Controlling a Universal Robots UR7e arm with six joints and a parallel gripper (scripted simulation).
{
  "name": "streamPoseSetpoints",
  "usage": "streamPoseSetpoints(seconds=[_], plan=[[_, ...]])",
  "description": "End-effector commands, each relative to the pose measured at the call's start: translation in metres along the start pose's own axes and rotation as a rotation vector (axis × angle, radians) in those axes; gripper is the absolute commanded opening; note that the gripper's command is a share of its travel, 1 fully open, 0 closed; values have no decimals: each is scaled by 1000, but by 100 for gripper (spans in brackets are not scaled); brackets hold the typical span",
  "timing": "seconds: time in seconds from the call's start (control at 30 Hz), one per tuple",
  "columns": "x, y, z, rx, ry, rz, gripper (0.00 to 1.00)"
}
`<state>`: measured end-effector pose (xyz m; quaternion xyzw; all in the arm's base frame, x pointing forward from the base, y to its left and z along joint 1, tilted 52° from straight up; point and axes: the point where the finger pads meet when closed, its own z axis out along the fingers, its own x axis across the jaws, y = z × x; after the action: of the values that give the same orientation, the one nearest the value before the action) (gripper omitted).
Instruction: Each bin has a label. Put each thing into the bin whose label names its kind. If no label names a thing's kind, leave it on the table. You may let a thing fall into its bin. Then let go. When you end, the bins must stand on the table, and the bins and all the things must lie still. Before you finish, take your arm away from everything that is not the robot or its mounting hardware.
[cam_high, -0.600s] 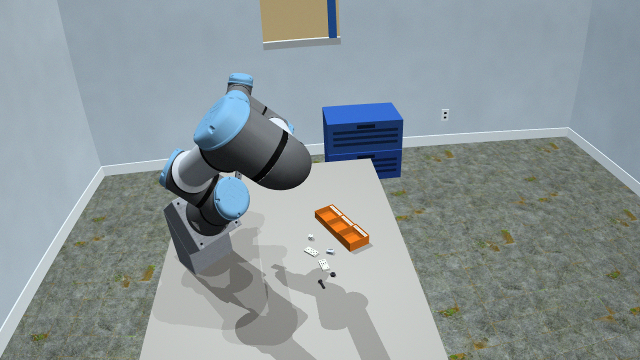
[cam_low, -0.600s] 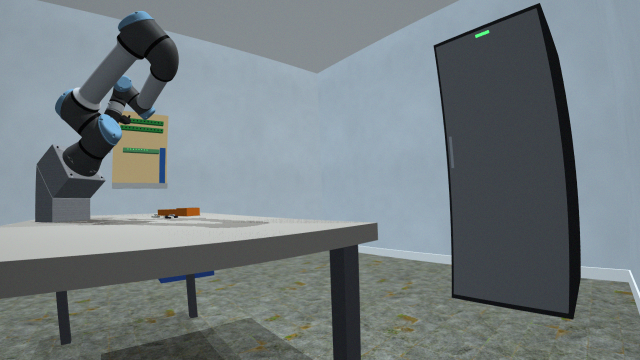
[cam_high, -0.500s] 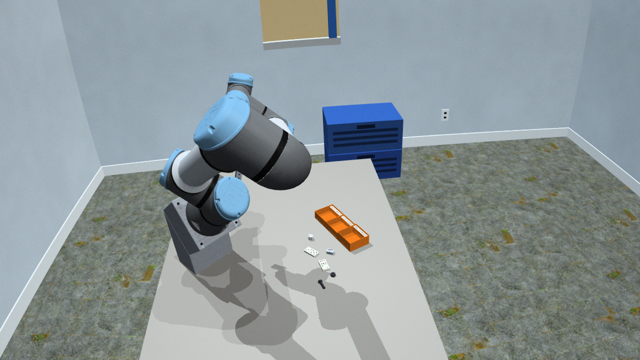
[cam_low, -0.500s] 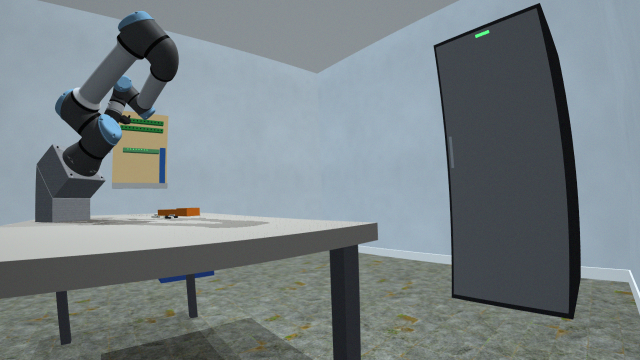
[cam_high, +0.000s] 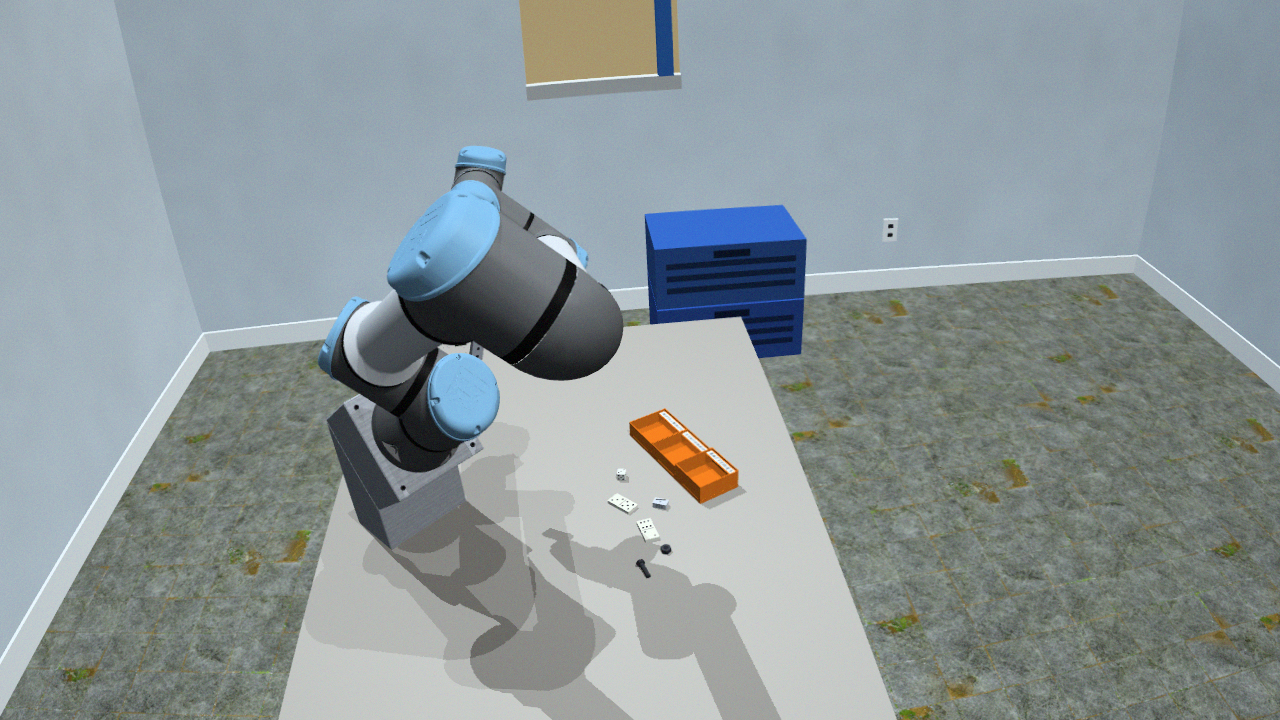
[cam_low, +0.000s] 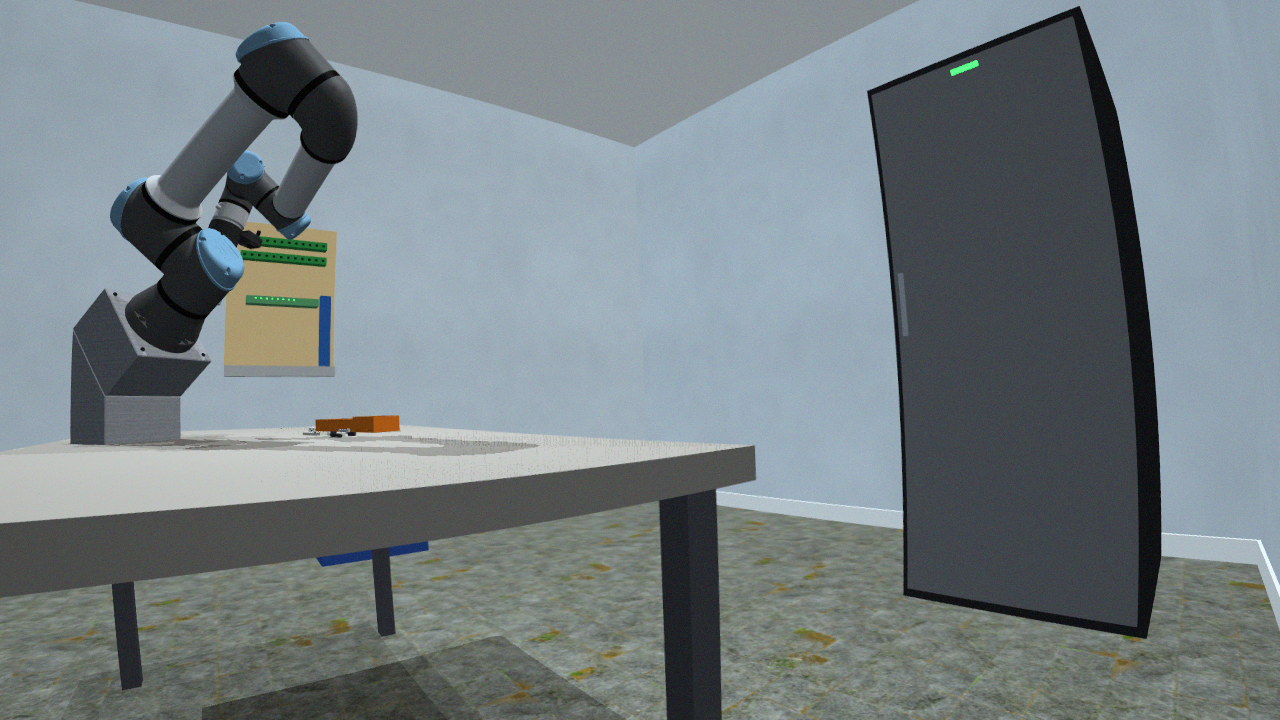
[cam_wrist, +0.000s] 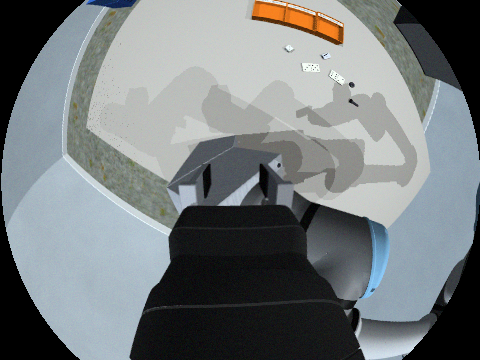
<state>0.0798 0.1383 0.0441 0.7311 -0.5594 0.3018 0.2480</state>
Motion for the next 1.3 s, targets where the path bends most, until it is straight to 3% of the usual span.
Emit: streamPoseSetpoints(seconds=[0.0,0.4,0.77,0.83,1.07,1.27], plan=[[2,-4,17,-2,2,0,31],[10,-26,104,-4,3,-2,31],[16,-30,103,-4,10,-51,31],[23,-40,88,3,-2,54,31],[23,-40,88,2,-16,216,31],[33,-57,82,12,-37,403,31]])
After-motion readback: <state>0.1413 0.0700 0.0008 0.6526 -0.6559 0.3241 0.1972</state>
